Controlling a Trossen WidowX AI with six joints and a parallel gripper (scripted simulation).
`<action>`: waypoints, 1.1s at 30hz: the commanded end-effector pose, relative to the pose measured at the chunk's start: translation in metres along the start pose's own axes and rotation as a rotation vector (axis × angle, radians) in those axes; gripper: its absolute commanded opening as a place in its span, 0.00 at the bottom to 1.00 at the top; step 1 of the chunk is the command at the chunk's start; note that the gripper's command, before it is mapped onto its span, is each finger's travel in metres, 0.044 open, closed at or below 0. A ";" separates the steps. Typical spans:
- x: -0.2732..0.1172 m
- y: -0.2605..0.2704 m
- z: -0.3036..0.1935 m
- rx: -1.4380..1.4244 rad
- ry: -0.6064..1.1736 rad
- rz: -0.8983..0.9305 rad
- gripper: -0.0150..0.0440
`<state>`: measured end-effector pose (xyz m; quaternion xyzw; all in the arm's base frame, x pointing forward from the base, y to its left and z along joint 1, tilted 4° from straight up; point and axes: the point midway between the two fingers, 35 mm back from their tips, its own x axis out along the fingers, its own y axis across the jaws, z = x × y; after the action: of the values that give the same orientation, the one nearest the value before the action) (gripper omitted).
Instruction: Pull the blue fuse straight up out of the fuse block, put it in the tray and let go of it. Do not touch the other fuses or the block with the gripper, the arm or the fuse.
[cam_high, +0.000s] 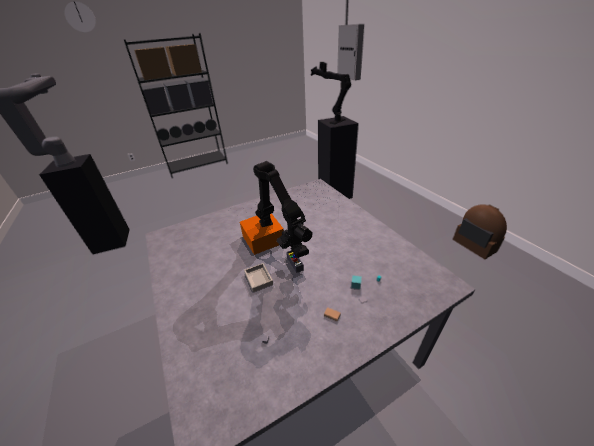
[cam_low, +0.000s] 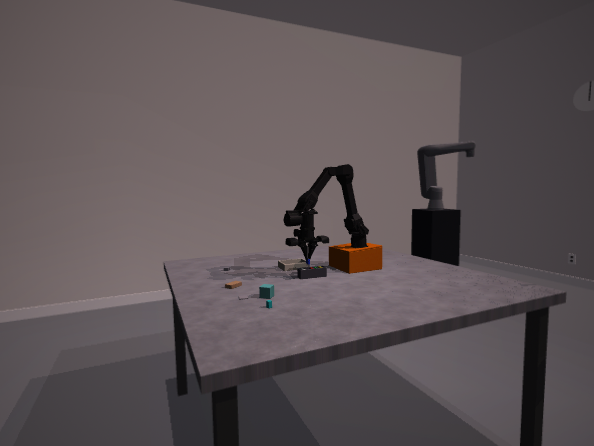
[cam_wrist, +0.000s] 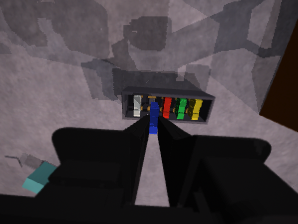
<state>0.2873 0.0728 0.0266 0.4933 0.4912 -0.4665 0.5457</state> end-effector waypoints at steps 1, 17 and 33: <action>-0.008 0.002 -0.001 0.006 0.005 0.005 0.25; -0.018 0.008 0.026 0.006 0.003 0.004 0.25; -0.018 0.015 0.107 0.005 -0.002 0.003 0.25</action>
<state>0.3075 -0.0183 0.0474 0.4948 0.4876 -0.4693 0.5452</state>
